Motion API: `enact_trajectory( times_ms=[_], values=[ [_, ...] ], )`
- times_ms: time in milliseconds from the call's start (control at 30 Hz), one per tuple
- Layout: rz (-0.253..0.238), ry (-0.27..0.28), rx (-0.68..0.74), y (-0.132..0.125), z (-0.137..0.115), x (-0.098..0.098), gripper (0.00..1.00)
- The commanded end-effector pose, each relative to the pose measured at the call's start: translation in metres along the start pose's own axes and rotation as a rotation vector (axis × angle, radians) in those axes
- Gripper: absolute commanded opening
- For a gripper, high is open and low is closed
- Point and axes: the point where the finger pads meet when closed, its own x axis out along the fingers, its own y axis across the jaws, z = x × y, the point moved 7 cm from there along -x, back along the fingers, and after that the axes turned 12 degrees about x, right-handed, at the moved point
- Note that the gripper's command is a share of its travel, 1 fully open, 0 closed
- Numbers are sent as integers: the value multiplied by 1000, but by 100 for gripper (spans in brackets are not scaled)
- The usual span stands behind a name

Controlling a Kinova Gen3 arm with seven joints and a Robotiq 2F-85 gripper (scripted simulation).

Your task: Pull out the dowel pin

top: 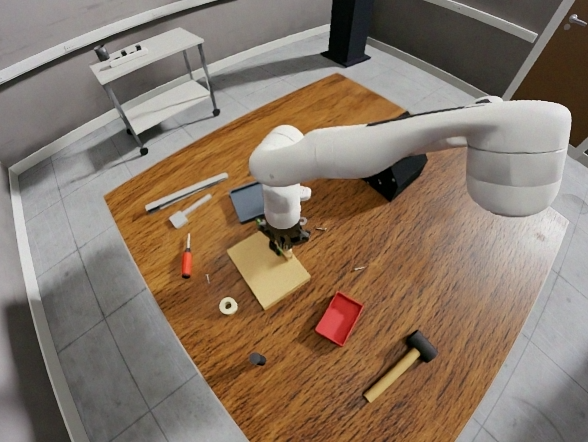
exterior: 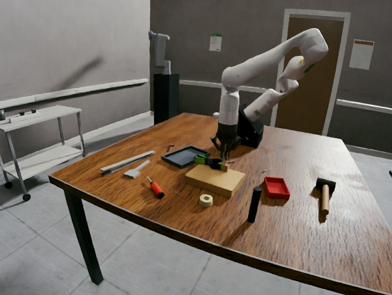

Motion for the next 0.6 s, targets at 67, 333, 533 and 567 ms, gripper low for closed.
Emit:
enact_trajectory(
  times_ms=[67, 333, 533, 567],
  values=[
    [-1, -2, -18, 0, 0, -1, 10],
    [-1, -2, -10, 0, 0, -1, 10],
    [-1, -2, 9, 0, 0, -1, 10],
    [-1, -2, 12, 0, 0, -1, 10]
  ],
)
